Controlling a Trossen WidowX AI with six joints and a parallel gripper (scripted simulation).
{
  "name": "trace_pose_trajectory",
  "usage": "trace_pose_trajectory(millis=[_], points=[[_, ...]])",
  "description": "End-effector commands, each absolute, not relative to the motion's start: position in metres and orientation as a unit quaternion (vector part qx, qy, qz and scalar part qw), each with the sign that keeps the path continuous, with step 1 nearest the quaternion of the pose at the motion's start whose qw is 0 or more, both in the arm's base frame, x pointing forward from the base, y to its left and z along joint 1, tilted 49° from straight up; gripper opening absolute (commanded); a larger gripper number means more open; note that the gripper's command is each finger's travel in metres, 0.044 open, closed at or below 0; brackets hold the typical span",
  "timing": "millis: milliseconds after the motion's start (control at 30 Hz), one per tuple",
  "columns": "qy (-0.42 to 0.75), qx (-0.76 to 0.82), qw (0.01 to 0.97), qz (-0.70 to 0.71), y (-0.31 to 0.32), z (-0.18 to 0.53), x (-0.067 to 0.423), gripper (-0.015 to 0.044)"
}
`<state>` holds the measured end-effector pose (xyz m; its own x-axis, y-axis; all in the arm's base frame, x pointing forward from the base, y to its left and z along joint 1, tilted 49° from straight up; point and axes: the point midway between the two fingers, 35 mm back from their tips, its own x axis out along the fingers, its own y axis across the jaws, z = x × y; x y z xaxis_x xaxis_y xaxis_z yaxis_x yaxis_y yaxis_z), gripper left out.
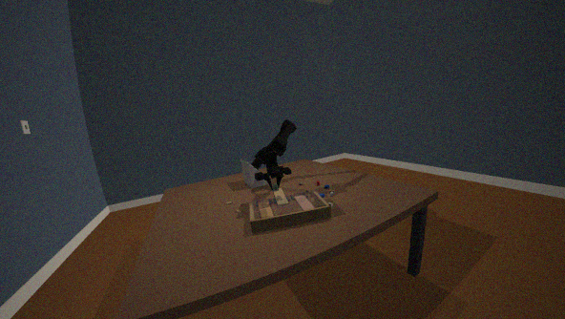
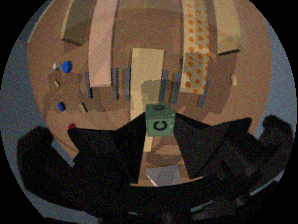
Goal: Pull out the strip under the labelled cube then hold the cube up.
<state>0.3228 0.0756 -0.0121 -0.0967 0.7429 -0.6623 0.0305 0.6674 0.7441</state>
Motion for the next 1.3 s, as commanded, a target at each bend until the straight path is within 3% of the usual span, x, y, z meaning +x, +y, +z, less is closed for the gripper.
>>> trace_pose_trajectory(millis=[0, 1267], points=[[0.681, 0.281, 0.610, 0.293, 0.073, -0.013, 0.305, 0.0000], [0.681, 0.281, 0.610, 0.293, 0.045, 0.010, 0.299, 0.0000]])
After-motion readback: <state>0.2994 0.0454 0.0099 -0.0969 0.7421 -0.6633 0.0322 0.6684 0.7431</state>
